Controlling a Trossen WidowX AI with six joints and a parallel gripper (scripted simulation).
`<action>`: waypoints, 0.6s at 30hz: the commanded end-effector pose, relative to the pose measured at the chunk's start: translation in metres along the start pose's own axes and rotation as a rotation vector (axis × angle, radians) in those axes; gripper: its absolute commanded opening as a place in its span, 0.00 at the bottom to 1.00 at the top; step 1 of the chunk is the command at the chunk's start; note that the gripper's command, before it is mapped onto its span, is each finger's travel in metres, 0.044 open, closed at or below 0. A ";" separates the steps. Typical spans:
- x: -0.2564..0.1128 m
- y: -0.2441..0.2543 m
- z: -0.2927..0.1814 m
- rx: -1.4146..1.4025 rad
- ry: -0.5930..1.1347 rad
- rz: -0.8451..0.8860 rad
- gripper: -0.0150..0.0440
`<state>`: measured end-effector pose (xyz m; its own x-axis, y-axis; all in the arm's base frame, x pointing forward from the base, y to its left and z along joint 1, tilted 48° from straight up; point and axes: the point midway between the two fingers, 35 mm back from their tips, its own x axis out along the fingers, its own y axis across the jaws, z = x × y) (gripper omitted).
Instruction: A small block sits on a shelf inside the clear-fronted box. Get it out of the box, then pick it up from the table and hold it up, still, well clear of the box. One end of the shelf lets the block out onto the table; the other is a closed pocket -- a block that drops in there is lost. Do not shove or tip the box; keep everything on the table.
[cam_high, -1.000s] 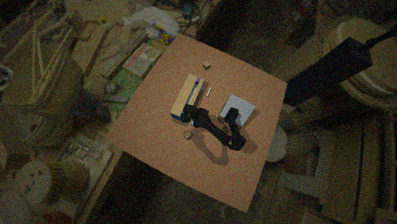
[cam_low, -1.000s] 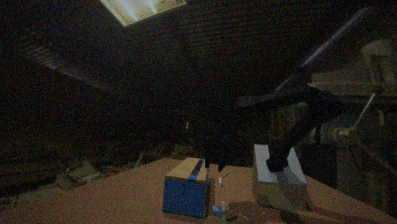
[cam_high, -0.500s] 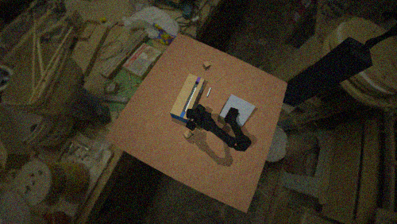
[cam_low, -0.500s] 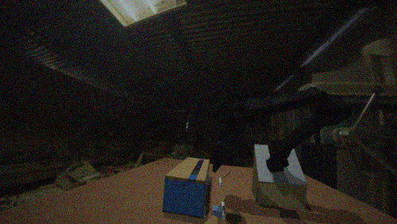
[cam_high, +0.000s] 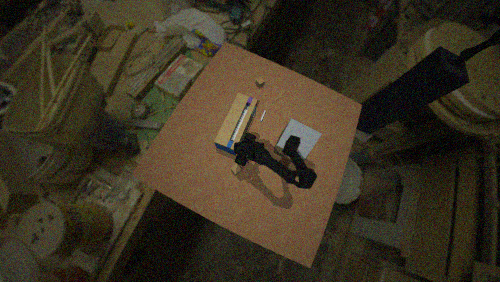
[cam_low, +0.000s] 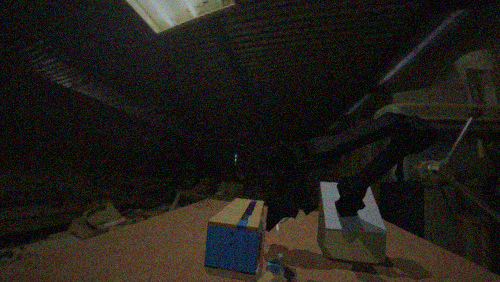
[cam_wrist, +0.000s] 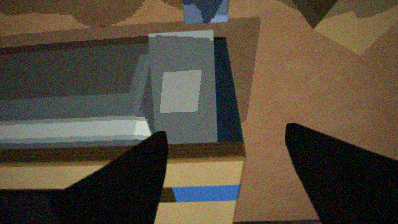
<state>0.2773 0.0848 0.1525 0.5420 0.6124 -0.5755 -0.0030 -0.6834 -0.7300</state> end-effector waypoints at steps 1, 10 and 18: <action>0.046 0.002 0.029 0.018 -0.008 0.001 0.74; 0.052 0.001 0.033 0.020 -0.006 -0.003 0.74; 0.063 0.002 0.037 0.020 -0.006 -0.002 0.74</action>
<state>0.2808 0.1336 0.1105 0.5417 0.6215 -0.5660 -0.0032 -0.6718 -0.7407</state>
